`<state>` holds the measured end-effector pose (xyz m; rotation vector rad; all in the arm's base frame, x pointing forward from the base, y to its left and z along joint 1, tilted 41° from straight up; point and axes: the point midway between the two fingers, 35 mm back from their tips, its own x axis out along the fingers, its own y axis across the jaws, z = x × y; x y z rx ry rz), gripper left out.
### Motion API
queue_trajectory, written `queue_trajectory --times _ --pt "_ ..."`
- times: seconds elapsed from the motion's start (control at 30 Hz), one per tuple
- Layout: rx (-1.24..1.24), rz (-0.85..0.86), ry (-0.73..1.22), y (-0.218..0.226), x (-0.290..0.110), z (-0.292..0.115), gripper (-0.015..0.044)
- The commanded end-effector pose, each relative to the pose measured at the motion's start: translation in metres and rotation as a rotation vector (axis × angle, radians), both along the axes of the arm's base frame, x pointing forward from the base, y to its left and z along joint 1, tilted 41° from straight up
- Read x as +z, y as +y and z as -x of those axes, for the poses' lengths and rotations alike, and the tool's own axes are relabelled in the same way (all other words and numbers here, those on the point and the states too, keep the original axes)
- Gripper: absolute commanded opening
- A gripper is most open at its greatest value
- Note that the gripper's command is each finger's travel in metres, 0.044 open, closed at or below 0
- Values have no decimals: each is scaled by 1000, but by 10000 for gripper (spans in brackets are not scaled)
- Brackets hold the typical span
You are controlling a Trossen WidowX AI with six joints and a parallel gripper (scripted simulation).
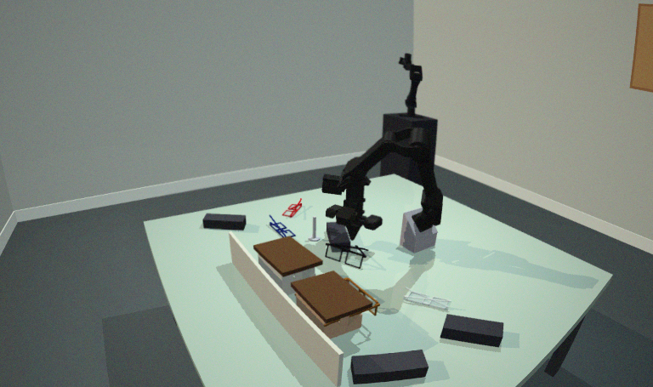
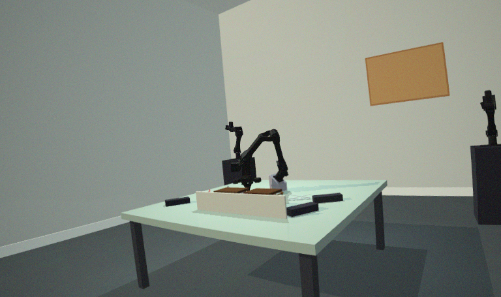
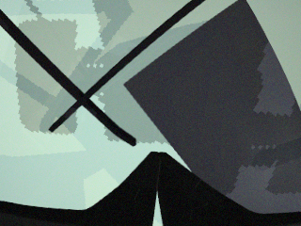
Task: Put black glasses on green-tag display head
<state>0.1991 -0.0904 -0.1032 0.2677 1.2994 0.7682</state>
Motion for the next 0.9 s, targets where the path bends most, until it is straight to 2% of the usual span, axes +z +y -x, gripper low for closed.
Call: queue_trajectory --times 0.0,0.3,0.6,0.73,0.87 --pt "7 9 -4 -4 -2 -2 0" --pt "7 9 -4 -8 -3 -3 0" --pt "7 8 -1 -10 67 19 0" --pt "7 8 -1 -9 69 19 0" --pt "-2 14 -11 -12 65 14 105"
